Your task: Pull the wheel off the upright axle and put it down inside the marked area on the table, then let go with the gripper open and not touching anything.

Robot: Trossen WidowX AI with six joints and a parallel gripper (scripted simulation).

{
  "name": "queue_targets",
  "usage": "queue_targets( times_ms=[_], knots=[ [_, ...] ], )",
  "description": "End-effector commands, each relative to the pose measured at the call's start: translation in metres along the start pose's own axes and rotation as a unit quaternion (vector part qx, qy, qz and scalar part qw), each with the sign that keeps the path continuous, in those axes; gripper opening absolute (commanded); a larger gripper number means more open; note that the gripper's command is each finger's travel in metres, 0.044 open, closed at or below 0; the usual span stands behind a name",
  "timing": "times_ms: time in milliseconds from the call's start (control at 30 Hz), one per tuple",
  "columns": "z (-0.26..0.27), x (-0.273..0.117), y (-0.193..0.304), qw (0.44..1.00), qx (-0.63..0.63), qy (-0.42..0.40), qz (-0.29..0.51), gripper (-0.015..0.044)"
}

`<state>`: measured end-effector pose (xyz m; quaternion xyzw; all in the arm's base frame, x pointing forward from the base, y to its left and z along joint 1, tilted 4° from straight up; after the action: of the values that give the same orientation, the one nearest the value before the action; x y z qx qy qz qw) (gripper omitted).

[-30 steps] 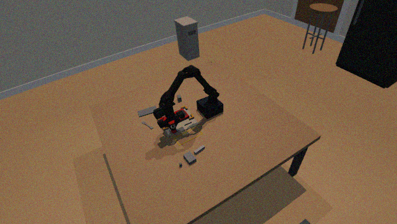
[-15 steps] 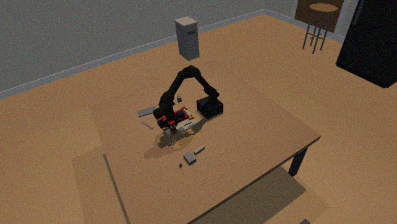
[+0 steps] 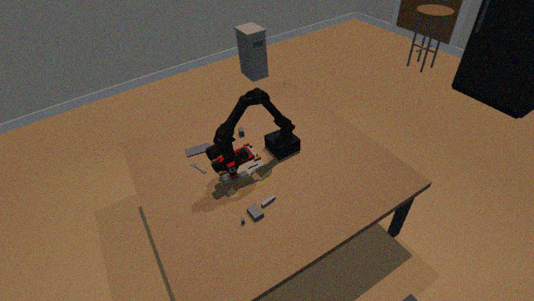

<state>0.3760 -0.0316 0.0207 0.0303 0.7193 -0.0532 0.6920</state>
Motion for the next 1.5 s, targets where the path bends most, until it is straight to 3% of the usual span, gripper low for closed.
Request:
queue_targets(
  times_ms=[0, 1000, 1300, 1467],
  knots=[
    [-0.002, -0.017, 0.0, 1.0, 0.001, -0.003, 0.001, 0.0],
    [-0.003, -0.027, 0.0, 1.0, 0.001, -0.003, 0.002, 0.0],
    [-0.006, -0.061, -0.001, 1.0, 0.001, -0.003, 0.002, 0.0],
    [-0.007, -0.053, 0.002, 1.0, -0.001, -0.001, 0.001, 0.0]
  ],
)
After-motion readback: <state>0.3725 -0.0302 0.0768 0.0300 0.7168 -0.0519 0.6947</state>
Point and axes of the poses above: the point midway between the two fingers, 35 mm back from their tips, its own x axis out along the fingers, its own z axis across the jaws, y = z × x, the point moved 3 cm from there along -x, back along the fingers, and after that the axes turned 4 degrees about -x, right-handed, at the moved point
